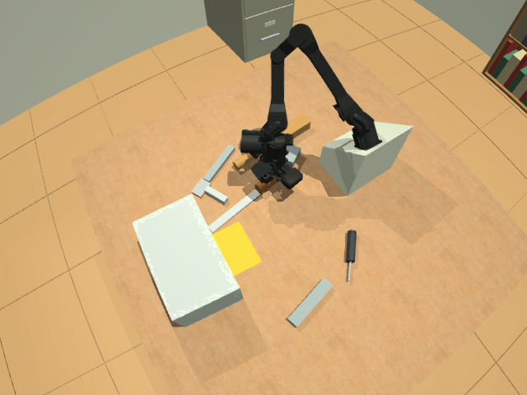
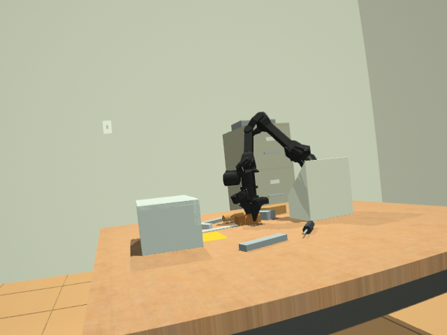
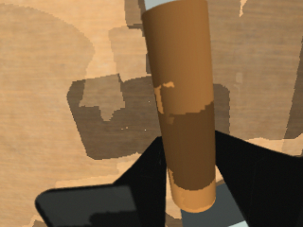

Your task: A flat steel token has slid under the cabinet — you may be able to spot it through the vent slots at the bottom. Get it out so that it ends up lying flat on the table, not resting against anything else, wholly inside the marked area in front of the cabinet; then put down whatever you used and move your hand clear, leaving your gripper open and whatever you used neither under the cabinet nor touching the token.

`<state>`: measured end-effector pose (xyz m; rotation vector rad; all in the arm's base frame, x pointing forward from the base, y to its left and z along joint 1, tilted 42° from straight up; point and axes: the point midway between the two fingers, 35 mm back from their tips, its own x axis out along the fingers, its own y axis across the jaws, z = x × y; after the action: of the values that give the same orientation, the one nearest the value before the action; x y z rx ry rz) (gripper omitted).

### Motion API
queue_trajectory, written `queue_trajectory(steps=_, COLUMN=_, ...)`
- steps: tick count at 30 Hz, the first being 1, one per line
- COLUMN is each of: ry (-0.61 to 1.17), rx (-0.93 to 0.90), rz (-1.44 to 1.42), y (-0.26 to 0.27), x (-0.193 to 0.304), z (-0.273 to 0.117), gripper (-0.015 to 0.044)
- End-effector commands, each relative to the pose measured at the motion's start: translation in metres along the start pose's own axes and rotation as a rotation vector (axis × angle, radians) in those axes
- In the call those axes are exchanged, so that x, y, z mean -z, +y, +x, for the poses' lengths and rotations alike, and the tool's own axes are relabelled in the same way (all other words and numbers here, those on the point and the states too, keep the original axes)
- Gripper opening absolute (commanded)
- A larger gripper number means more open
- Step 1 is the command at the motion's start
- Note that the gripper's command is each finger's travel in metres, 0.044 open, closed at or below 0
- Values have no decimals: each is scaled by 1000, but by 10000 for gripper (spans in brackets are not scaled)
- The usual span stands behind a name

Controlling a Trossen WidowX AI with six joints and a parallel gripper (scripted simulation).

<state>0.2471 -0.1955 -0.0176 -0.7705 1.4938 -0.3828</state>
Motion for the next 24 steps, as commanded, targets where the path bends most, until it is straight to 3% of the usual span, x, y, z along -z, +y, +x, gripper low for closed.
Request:
queue_trajectory(steps=1, ry=1, rx=0, rz=2, y=0, x=-6, z=0, gripper=0)
queue_trajectory(steps=24, ry=0, rx=-1, rz=-1, y=0, x=-35, z=0, gripper=0)
